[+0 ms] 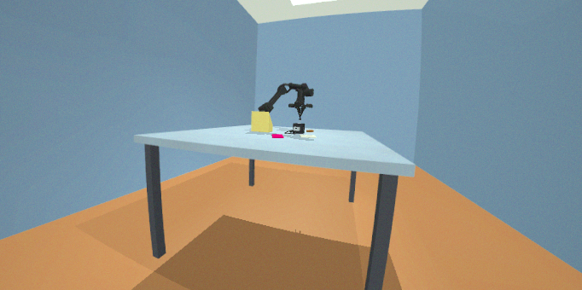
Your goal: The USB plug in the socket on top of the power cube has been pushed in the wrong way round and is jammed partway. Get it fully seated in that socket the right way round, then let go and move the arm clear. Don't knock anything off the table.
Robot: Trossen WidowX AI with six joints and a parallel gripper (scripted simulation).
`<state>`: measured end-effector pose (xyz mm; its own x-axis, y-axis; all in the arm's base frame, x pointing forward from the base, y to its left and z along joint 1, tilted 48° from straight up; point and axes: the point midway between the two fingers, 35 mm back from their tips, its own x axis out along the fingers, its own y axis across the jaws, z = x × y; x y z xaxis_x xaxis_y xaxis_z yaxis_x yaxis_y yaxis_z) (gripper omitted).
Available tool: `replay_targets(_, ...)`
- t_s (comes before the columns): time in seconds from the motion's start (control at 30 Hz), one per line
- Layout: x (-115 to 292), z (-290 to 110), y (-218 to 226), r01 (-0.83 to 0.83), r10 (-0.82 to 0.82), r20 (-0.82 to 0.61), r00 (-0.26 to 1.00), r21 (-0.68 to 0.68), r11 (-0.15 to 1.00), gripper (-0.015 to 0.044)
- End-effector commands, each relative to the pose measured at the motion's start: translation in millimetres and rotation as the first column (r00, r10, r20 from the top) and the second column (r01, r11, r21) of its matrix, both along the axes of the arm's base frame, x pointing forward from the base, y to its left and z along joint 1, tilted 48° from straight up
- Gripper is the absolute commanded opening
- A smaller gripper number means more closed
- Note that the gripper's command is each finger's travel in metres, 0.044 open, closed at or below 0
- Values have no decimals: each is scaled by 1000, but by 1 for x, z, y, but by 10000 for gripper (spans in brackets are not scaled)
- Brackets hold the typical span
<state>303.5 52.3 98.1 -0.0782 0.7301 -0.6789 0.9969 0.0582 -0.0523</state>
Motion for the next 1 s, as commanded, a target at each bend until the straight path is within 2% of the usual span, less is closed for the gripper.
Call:
replay_targets(0.0, -1, -2, 0, -6, 6, 2, 1000, -5, 1000, 0)
replay_targets(0.97, -1, -5, 1, -20, 20, 18, 1000, -12, 1000, 0)
